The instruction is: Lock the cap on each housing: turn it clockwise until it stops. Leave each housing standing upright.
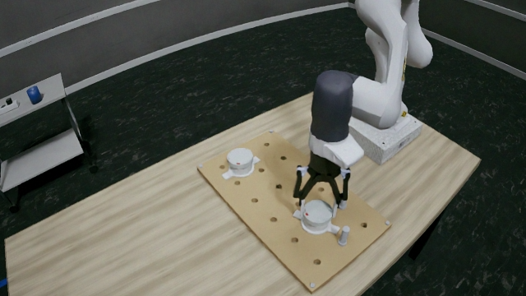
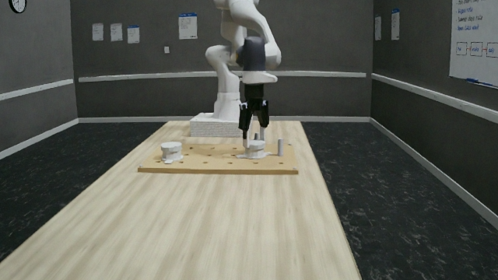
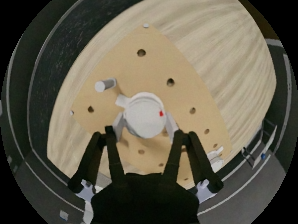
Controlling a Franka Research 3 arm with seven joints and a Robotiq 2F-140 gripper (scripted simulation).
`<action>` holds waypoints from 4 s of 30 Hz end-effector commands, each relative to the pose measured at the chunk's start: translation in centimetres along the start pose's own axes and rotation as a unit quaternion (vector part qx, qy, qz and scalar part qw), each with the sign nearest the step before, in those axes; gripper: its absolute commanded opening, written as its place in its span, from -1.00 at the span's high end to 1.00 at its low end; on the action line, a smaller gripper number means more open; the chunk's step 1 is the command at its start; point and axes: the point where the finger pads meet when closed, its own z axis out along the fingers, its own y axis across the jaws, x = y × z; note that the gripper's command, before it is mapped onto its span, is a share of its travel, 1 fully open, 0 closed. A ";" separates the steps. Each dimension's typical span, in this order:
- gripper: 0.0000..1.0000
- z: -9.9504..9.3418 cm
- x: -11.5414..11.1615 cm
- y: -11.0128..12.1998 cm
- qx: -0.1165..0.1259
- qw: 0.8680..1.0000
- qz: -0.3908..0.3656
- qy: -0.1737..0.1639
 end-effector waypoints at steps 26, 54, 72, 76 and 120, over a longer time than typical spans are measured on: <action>0.80 0.2 0.1 -5.0 0.001 1.000 0.007 0.000; 0.80 0.1 0.2 -7.6 0.001 1.000 0.007 0.000; 0.80 0.1 0.2 -7.8 0.001 1.000 0.007 0.000; 0.80 0.1 0.2 -7.8 0.001 1.000 0.007 0.000; -0.55 0.1 0.2 -7.8 0.001 1.000 0.007 0.000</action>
